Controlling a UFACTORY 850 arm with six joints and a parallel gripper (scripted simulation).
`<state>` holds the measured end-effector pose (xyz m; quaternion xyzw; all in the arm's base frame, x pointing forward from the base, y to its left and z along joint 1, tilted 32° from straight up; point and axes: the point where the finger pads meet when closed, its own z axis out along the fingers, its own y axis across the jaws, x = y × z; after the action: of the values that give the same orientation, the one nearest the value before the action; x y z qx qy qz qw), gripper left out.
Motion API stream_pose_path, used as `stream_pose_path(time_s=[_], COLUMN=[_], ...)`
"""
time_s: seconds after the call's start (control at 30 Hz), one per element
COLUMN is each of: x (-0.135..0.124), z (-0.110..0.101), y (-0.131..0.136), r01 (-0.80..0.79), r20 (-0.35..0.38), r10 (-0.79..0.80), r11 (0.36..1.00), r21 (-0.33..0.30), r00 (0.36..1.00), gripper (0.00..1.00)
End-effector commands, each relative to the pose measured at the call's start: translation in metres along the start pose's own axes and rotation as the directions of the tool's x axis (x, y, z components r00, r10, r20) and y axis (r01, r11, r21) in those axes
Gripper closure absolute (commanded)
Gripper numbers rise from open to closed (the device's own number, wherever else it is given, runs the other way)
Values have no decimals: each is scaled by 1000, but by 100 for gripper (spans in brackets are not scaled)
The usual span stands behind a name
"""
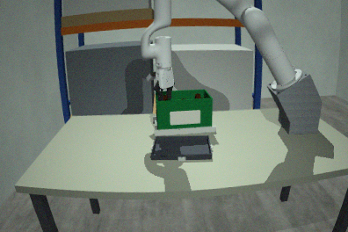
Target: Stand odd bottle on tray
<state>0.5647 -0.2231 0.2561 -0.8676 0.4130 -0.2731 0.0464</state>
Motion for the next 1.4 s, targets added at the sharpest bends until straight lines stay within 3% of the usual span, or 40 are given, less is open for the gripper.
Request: stream_pose_path(time_s=[0.0,0.7,1.0,1.37], x=[1,1,1,1], z=[-1,-8,-22,-60], y=[0,0,0,0], r01=[0,0,0,0], r20=[-1,-1,-1,-1], r10=[0,0,0,0], r11=[1000,1000,1000,1000], r21=[1,1,1,1], r00=[1000,1000,1000,1000], gripper=[35,35,35,35])
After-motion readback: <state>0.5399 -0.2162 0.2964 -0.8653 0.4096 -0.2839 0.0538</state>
